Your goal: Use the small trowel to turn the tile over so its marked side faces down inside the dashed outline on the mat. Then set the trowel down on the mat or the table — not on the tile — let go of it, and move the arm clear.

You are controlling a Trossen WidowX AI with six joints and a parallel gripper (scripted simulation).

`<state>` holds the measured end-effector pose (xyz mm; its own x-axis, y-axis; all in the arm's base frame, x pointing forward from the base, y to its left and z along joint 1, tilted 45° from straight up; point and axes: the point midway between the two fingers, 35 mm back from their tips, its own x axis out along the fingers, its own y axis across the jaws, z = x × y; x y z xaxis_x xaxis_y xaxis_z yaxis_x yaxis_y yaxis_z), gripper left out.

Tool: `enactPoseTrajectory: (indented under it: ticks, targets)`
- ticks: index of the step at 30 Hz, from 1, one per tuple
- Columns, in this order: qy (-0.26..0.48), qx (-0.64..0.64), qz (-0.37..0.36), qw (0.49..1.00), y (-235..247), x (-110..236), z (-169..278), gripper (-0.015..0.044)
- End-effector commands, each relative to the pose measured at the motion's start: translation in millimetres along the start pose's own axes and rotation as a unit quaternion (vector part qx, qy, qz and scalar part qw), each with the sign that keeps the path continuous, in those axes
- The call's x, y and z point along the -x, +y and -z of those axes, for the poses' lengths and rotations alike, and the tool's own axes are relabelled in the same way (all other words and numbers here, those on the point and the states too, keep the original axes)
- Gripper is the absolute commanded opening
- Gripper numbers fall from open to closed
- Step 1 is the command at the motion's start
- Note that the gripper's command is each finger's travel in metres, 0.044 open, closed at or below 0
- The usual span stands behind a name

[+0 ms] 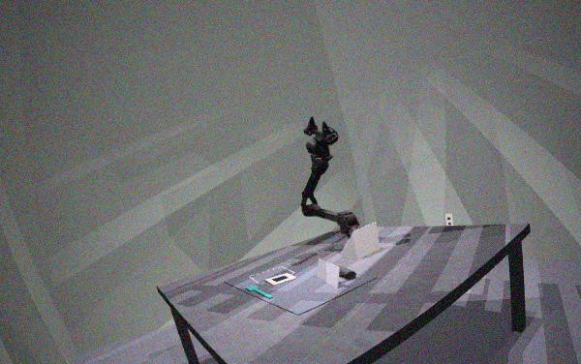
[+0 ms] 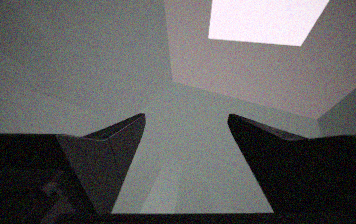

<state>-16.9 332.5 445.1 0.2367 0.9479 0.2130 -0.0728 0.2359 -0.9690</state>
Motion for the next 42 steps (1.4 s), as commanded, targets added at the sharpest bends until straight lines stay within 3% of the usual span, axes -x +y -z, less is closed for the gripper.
enactPoseTrajectory:
  ticks: [1,12,26,42]
  targets:
    - [0.001,0.002,-0.002,1.000,1,-1,0,0.0374]
    - [0.067,0.100,-0.120,0.985,68,-37,35,0.0100]
    - [0.151,0.214,-0.299,0.918,162,-57,113,0.0100]
    - [0.211,0.281,-0.513,0.783,255,-30,214,0.0100]
